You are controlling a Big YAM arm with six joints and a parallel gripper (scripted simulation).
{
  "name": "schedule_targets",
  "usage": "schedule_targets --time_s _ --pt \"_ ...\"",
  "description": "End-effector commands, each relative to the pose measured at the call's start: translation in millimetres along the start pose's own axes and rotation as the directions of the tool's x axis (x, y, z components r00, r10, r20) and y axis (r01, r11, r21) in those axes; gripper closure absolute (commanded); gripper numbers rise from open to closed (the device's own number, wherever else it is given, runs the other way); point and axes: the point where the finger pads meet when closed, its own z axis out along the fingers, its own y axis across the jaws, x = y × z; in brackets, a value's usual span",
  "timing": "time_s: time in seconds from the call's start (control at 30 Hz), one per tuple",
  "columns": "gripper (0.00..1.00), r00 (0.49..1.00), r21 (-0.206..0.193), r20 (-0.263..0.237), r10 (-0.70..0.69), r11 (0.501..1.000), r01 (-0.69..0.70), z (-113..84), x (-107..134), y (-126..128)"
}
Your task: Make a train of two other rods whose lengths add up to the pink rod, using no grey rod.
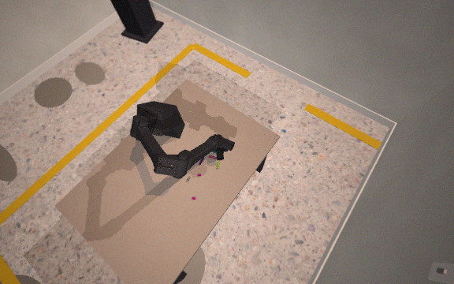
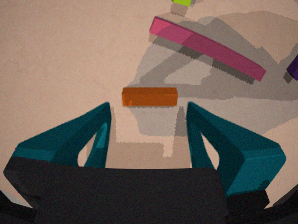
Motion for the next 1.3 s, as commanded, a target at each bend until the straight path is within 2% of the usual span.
schedule_targets --time_s 0.0,1.27 --pt "0.45 1.0 0.0 0.001 0.007 1.0 -0.007 6.2 -4.0 -0.7" --pt "0.45 1.0 0.001 0.0 0.014 1.0 -0.014 5.1 0.5 -3.1"
